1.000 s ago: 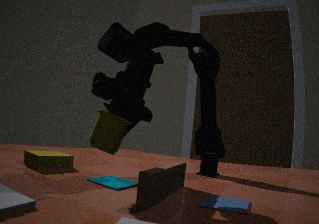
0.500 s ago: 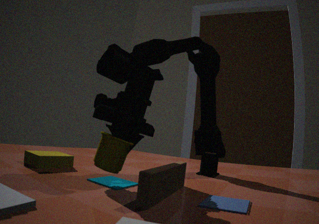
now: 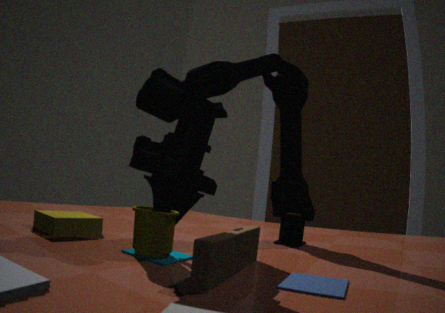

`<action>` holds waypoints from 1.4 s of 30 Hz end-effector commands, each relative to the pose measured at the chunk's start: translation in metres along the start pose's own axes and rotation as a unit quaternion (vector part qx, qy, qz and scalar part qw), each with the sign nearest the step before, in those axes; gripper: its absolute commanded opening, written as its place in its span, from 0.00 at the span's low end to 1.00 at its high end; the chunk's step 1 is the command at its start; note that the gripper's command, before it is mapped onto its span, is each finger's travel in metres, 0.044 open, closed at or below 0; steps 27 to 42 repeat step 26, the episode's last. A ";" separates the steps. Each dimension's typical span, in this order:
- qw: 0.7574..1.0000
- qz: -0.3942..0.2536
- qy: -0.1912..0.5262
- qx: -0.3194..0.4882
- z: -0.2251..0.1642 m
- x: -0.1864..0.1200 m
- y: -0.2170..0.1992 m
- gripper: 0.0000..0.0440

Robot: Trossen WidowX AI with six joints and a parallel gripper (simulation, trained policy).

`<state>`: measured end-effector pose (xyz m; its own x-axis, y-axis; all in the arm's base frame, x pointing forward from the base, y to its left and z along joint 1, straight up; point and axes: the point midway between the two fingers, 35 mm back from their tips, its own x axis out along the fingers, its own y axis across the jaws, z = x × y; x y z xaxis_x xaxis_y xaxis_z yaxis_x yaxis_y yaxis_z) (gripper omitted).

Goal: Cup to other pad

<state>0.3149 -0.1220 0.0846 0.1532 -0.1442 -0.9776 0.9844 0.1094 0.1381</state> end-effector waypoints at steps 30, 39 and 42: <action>0.995 0.083 -0.003 0.062 0.020 -0.078 -0.011 0.99; 0.995 0.083 -0.003 0.062 0.020 -0.078 -0.011 0.99; 0.995 0.083 -0.003 0.062 0.020 -0.078 -0.011 0.99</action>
